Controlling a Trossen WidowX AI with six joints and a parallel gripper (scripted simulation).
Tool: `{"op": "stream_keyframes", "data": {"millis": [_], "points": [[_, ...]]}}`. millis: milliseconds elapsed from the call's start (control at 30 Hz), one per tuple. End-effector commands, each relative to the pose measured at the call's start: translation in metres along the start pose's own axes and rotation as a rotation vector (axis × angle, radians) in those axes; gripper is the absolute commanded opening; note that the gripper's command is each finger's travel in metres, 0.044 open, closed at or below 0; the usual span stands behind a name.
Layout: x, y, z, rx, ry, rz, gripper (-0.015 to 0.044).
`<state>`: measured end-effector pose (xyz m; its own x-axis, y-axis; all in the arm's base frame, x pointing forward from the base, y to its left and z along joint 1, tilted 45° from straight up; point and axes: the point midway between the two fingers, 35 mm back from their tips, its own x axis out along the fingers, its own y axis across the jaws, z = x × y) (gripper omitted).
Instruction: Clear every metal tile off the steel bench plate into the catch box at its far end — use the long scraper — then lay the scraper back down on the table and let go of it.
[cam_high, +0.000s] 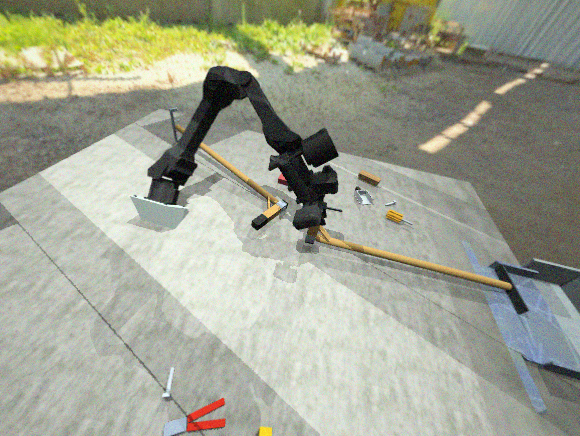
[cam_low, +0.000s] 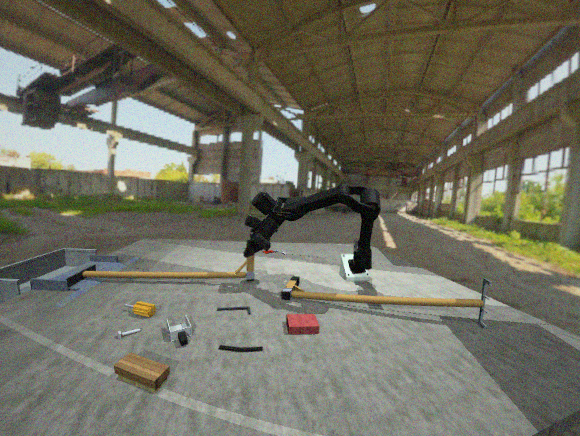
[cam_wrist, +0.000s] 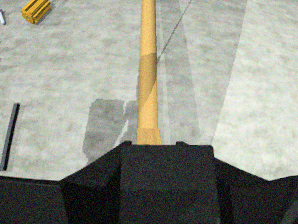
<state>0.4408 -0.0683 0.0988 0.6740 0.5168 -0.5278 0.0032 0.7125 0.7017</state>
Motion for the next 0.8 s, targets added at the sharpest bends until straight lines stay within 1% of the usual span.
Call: {"op": "stream_keyframes", "data": {"millis": [0, 767], "points": [[-0.006, 0.002, -0.001, -0.012, -0.011, 0.004, 0.0], [-0.022, 0.002, -0.024, -0.01, -0.012, 0.003, 0.0]]}}
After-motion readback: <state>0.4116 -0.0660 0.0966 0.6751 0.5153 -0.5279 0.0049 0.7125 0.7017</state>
